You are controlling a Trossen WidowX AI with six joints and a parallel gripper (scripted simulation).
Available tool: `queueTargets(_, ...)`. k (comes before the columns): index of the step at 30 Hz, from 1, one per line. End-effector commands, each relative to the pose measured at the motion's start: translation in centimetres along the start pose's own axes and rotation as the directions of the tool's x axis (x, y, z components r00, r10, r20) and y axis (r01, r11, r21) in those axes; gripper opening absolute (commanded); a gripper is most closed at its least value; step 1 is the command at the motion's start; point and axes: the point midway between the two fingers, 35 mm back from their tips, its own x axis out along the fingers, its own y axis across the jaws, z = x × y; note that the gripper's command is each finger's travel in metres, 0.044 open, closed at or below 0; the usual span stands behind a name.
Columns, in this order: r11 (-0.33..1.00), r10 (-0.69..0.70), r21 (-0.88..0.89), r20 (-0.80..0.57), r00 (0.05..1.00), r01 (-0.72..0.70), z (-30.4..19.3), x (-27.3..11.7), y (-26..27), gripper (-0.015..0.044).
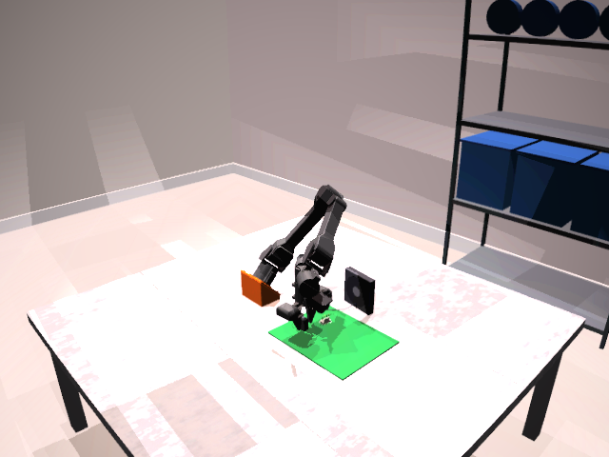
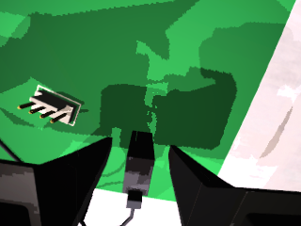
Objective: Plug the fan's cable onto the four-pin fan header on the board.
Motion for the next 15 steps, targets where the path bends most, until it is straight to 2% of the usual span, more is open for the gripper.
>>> queueTargets(1,1.0,0.0,-0.001,0.001,1.0,0.0,0.0,0.0,0.0,0.0125)
queueTargets(6,1.0,0.0,-0.001,0.001,1.0,0.0,0.0,0.0,0.0,0.0)
queueTargets(9,1.0,0.0,0.0,0.001,1.0,0.0,0.1,-0.3,0.0,0.0)
queueTargets(13,1.0,0.002,0.007,0.0,1.0,-0.002,0.0,-4.7,-0.1,0.0)
queueTargets(15,1.0,0.002,0.007,0.0,1.0,-0.002,0.0,-5.0,-0.1,0.0)
